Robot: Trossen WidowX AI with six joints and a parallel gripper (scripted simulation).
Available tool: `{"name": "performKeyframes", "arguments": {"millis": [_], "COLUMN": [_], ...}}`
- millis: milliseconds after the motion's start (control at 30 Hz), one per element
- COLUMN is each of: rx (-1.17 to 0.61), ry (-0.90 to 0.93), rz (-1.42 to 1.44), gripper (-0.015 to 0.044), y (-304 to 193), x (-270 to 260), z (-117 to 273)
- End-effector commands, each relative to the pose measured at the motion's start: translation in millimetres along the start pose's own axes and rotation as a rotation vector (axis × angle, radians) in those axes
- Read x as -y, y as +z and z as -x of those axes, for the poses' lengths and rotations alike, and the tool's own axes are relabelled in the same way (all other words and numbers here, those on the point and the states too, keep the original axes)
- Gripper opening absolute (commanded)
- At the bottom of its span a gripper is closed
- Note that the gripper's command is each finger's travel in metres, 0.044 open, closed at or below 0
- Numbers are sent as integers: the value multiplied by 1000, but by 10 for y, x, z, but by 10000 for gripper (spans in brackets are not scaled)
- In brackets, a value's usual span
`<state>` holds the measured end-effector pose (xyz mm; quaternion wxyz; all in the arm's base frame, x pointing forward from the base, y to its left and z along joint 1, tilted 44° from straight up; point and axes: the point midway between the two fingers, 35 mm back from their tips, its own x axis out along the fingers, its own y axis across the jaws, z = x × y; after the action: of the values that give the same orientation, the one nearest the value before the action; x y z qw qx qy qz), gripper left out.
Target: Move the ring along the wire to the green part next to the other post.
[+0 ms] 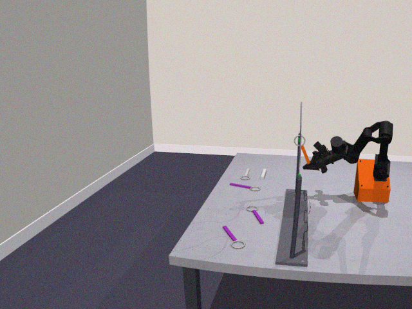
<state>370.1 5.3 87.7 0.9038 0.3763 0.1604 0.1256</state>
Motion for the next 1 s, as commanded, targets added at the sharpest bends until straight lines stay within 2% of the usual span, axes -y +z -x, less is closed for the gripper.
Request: {"name": "performKeyframes", "arguments": {"millis": [0, 967], "rx": [-9, -8], "ry": [-3, -3], "rz": [-1, -1], "gripper": [-150, -150], "y": [-35, -179], "x": [44, 54], "z": [1, -58]}}
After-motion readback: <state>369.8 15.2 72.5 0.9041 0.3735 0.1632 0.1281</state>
